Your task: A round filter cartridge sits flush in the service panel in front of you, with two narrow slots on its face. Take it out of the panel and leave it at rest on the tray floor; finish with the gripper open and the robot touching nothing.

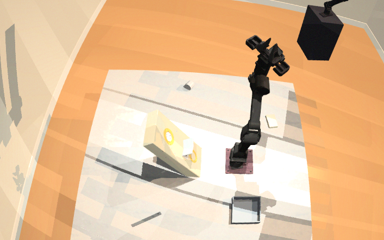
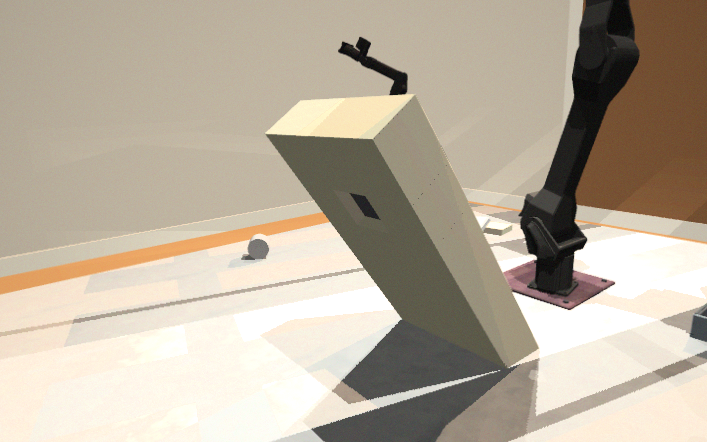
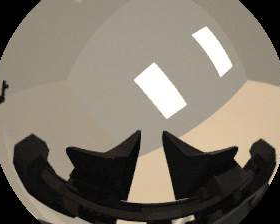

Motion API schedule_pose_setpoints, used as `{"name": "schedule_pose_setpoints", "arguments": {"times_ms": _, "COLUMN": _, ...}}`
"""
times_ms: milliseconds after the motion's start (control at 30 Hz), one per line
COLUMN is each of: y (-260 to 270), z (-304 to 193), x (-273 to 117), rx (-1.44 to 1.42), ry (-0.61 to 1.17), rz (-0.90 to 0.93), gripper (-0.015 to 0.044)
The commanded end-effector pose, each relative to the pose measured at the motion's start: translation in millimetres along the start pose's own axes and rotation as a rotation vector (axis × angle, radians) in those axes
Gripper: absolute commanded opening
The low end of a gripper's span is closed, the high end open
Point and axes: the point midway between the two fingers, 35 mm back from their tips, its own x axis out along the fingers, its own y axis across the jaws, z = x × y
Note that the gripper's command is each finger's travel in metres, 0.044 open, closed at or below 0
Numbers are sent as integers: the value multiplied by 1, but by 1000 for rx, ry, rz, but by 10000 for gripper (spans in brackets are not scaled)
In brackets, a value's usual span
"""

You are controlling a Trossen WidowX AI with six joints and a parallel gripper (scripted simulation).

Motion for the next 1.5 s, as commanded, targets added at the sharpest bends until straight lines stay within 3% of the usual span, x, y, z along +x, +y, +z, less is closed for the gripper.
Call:
{"name": "schedule_pose_setpoints", "arguments": {"times_ms": 0, "y": -30, "z": 10, "x": -11, "rx": 33, "ry": -102, "rz": -121, "gripper": 109}}
{"name": "schedule_pose_setpoints", "arguments": {"times_ms": 367, "y": -136, "z": 7, "x": -77, "rx": 138, "ry": -275, "rz": -581, "gripper": 109}}
{"name": "schedule_pose_setpoints", "arguments": {"times_ms": 700, "y": -208, "z": -64, "x": -173, "rx": 244, "ry": -183, "rz": -1058, "gripper": 109}}
{"name": "schedule_pose_setpoints", "arguments": {"times_ms": 1133, "y": -207, "z": -187, "x": -322, "rx": 318, "ry": 266, "rz": -1601, "gripper": 109}}
{"name": "schedule_pose_setpoints", "arguments": {"times_ms": 1467, "y": -123, "z": -271, "x": -442, "rx": 425, "ry": 892, "rz": -1863, "gripper": 109}}
